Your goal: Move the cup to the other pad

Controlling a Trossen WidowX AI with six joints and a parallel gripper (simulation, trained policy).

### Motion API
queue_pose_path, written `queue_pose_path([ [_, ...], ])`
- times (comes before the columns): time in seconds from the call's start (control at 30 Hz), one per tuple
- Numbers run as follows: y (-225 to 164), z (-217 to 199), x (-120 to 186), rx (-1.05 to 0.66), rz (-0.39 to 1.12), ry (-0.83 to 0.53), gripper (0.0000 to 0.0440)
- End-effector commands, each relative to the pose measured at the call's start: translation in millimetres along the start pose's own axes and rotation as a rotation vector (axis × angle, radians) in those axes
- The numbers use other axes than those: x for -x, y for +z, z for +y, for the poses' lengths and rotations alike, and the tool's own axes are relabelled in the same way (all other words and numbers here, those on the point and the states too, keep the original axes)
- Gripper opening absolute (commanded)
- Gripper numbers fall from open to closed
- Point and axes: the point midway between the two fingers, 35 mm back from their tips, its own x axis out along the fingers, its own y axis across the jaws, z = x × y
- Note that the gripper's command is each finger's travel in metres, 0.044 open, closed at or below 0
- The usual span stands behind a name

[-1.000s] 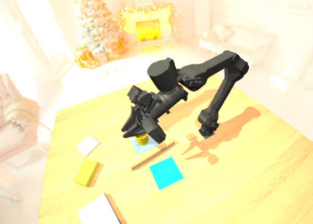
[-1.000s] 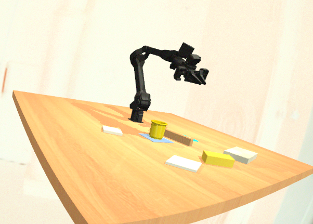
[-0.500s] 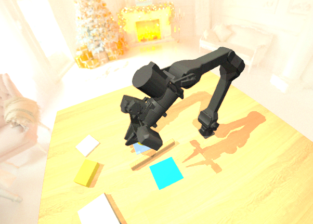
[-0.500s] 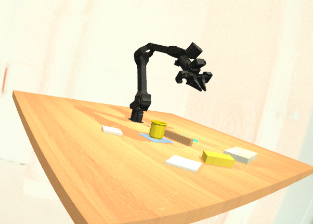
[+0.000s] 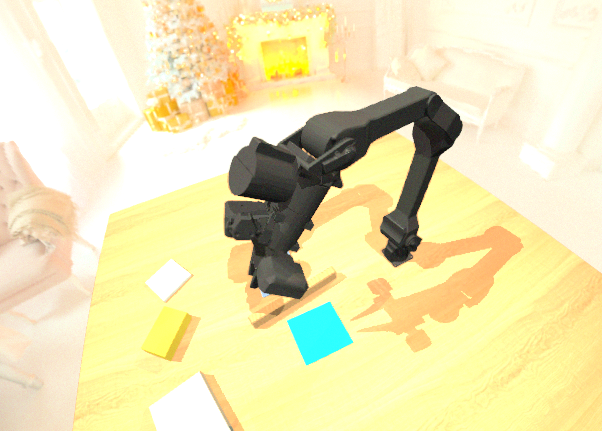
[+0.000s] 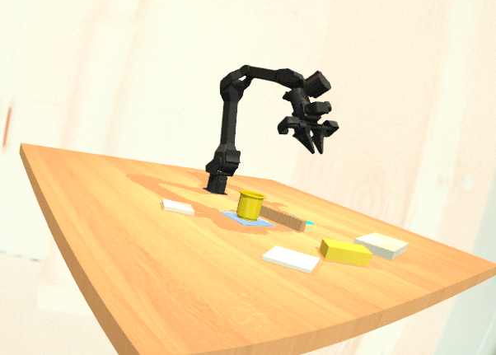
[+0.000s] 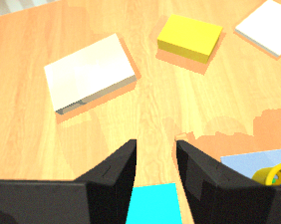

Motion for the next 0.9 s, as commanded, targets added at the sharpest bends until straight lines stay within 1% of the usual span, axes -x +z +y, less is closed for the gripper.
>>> queue_pose_path([
  [0.0,-3,-3,-3,-0.002,0.053,-0.026,0.0128],
  [0.33,-14,-13,-9,0.016,0.204,-0.087,0.0131],
  [0.67,-25,-28,-15,0.051,0.354,-0.146,0.0118],
  [0.87,-33,-41,-20,0.076,0.443,-0.178,0.0119],
])
